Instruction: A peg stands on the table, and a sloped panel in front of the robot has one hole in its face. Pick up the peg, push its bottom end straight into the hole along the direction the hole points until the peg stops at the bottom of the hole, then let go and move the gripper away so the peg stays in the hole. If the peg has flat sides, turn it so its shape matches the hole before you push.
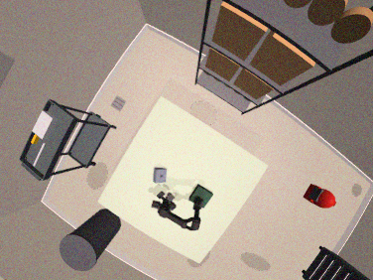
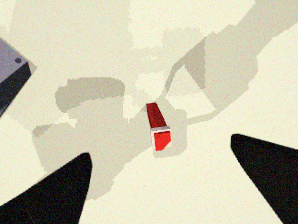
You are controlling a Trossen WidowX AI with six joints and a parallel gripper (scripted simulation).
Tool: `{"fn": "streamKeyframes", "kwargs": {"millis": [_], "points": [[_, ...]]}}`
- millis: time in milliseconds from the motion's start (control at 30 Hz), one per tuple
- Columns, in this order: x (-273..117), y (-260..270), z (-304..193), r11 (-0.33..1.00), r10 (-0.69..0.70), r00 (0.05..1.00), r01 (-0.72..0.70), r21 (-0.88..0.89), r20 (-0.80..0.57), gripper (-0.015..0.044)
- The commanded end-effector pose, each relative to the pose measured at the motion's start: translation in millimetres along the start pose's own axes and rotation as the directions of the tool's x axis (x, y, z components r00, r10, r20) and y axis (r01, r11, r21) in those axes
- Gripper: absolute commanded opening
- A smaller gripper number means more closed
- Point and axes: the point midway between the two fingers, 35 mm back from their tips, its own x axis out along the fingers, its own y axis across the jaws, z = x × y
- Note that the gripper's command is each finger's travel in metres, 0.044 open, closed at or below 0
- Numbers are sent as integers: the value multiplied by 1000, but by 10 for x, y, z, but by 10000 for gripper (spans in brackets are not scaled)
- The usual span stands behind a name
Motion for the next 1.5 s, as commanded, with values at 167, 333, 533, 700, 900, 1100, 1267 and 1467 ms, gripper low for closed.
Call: {"fn": "streamKeyframes", "kwargs": {"millis": [167,333,533,700,900,1100,1267,1467], "points": [[28,-38,-65,1000,16,1000,-15,-11,11,440],[107,-31,-69,1000,16,1000,-15,-11,11,440],[206,-24,-71,1000,16,1000,-15,-11,11,440],[288,-21,-71,1000,16,1000,-15,-11,11,440],[386,-20,-69,1000,15,1000,-15,-11,11,440],[483,-21,-64,1000,15,1000,-15,-11,11,440],[563,-25,-59,1000,15,1000,-15,-11,11,440],[633,-30,-54,1000,15,1000,-15,-11,11,440]]}}
